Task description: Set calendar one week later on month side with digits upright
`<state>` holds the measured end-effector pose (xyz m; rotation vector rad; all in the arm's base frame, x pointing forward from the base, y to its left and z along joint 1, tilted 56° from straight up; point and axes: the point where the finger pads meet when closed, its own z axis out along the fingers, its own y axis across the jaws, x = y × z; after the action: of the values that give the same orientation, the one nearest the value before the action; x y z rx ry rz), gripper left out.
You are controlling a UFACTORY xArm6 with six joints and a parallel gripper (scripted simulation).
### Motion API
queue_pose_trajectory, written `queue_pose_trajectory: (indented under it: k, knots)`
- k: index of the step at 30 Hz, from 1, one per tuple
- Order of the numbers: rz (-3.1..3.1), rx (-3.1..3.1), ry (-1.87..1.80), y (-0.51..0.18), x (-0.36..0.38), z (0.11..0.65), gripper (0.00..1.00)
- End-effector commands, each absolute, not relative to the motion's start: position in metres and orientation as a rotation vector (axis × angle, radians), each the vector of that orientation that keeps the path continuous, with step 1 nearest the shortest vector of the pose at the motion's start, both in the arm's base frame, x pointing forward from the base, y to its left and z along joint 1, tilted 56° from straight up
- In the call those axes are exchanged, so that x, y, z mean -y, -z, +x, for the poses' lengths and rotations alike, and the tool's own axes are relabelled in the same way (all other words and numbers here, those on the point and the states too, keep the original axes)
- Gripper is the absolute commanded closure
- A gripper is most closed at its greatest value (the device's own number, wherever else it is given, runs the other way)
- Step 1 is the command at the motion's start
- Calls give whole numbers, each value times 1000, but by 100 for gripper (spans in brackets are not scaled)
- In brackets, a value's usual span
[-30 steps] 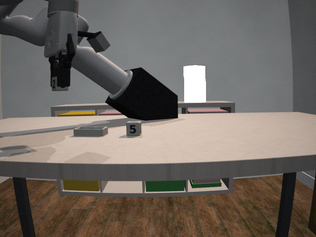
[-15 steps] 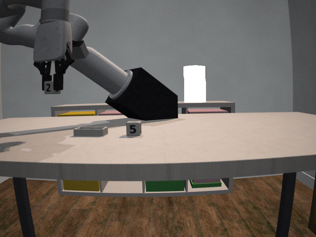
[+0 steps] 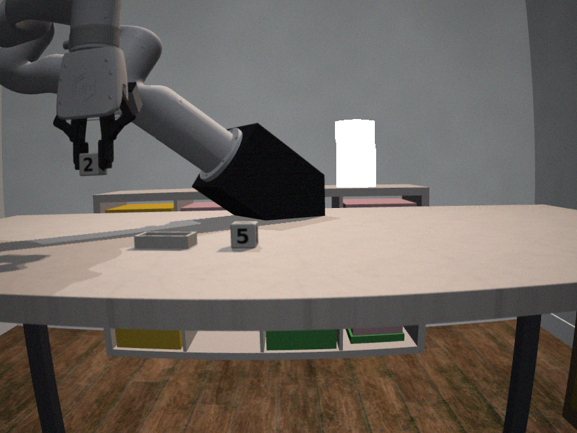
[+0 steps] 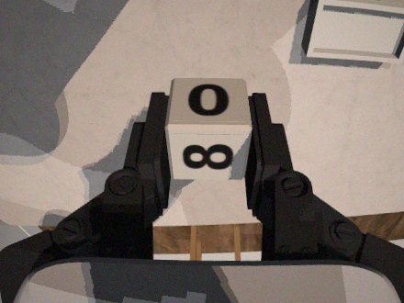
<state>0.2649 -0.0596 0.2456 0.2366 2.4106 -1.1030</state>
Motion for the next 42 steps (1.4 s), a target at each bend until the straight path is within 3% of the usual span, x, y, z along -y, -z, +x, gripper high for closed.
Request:
queue_pose_trajectory:
  k: [1,42]
  knots:
    - [234,-2411,1101,-246,59,265,71]
    - [234,-2411,1101,-193,130,298,71]
